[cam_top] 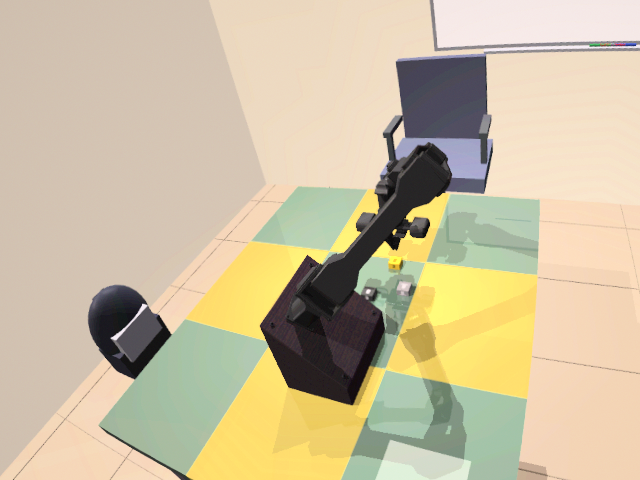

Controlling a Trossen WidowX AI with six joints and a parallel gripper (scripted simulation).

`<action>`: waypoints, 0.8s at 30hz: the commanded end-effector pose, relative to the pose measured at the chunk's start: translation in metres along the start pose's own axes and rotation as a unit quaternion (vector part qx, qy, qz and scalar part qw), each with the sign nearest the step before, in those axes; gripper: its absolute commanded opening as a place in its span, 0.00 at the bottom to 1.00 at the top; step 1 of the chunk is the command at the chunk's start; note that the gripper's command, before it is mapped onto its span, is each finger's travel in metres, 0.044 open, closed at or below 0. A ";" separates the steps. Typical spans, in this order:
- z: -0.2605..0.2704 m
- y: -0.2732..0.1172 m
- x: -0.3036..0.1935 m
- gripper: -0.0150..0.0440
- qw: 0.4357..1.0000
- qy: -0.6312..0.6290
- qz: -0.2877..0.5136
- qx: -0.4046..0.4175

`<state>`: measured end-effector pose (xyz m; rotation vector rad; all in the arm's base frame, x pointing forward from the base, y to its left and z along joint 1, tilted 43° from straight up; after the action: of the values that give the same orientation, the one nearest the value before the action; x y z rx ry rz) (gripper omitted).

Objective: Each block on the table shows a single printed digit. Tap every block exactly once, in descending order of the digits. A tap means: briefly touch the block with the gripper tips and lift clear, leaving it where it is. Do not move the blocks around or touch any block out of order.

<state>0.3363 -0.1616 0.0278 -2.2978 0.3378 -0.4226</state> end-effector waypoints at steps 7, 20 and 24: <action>0.002 0.020 -0.004 0.29 1.000 -0.007 0.003 -0.003; 0.001 0.041 -0.005 0.29 1.000 -0.008 0.002 -0.004; 0.001 0.043 -0.005 0.29 1.000 -0.008 0.002 -0.004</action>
<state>0.3307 -0.1869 -0.0008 -2.3058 0.3311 -0.4169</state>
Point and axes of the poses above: the point midway between the two fingers, 35 mm back from their tips, its own y axis out along the fingers, its own z axis across the jaws, x = y × z, the point moved 3 cm from there along -y, back along the fingers, and after that the axes turned 13 degrees about y, right-handed, at the moved point
